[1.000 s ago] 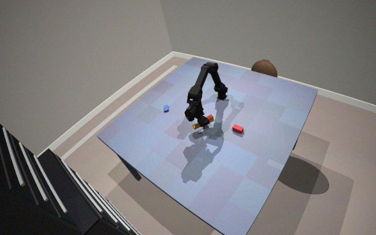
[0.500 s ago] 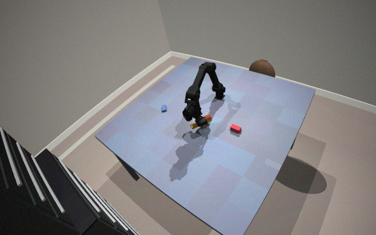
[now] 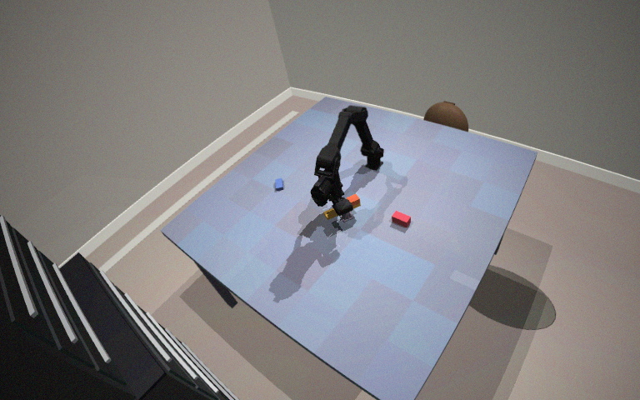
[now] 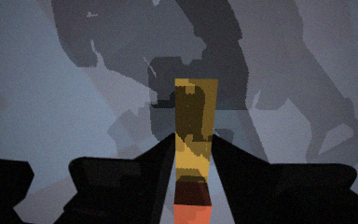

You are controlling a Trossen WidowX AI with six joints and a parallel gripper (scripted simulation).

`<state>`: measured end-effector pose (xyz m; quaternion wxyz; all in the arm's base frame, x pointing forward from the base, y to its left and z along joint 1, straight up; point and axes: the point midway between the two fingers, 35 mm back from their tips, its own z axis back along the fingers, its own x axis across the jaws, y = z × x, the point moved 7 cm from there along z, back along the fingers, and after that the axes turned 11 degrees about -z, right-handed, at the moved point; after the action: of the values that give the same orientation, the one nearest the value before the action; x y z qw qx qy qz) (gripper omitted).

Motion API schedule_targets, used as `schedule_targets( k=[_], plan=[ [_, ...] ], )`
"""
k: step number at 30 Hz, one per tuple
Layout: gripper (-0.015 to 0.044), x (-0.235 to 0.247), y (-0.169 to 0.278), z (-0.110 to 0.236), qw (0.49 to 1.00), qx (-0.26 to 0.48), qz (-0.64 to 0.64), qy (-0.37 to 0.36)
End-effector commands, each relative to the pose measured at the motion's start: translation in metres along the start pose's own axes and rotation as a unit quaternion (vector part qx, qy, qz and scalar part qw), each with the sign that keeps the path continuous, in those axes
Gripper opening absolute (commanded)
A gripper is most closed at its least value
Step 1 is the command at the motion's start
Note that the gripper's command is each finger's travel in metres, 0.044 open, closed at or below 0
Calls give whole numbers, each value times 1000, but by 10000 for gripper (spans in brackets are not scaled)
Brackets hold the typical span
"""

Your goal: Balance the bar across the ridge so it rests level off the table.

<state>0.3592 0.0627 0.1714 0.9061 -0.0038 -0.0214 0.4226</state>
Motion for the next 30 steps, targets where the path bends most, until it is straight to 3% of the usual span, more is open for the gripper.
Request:
schedule_targets(
  k=[1, 30],
  plan=[
    [169, 0, 0, 0, 1000, 0, 0, 0],
    [185, 0, 0, 0, 1000, 0, 0, 0]
  ],
)
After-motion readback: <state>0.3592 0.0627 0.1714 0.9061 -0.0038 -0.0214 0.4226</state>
